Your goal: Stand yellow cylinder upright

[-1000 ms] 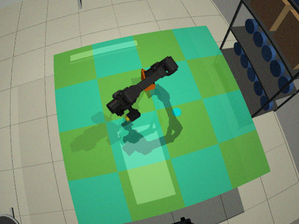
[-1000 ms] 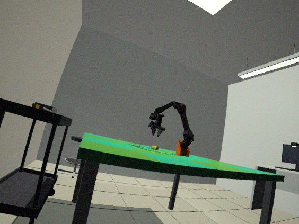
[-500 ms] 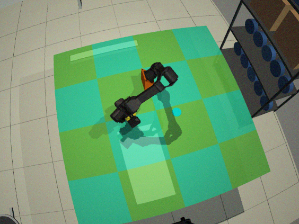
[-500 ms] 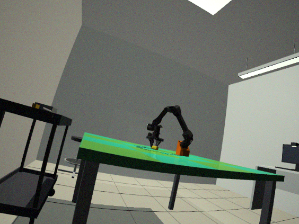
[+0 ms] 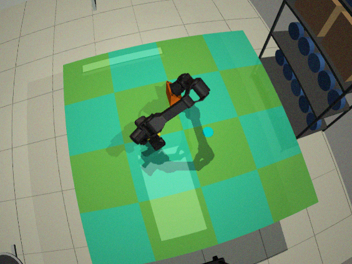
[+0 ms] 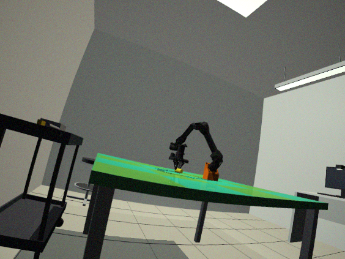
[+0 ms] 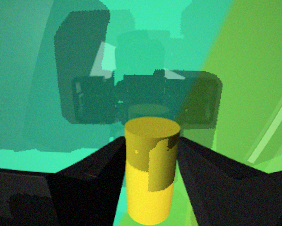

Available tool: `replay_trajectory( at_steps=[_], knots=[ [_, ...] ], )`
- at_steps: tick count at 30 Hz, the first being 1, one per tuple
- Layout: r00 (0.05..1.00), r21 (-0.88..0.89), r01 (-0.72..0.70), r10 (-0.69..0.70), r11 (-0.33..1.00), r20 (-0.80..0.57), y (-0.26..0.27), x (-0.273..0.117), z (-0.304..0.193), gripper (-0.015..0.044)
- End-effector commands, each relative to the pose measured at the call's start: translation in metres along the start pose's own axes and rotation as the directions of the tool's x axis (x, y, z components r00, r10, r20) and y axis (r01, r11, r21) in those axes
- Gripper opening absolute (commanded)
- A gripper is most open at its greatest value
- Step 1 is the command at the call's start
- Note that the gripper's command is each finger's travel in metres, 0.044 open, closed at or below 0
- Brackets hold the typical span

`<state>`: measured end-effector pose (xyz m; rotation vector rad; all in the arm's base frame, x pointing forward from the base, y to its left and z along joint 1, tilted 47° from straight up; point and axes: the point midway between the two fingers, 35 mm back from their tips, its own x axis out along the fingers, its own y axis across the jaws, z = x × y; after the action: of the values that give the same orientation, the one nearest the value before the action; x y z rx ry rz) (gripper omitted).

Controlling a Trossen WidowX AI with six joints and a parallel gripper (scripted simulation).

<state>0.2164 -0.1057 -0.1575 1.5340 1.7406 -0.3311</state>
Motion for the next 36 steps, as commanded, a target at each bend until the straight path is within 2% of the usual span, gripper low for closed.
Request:
replay_trajectory(
  at_steps=[1, 31, 36],
  knots=[
    [1.0, -0.003, -0.001, 0.001, 1.0, 0.008, 0.001, -0.01, 0.003, 0.0105],
    [1.0, -0.001, 0.001, -0.001, 1.0, 0.009, -0.001, -0.103, 0.002, 0.0105],
    [1.0, -0.006, 0.002, -0.002, 1.0, 0.01, 0.001, -0.109, -0.001, 0.0105]
  ],
)
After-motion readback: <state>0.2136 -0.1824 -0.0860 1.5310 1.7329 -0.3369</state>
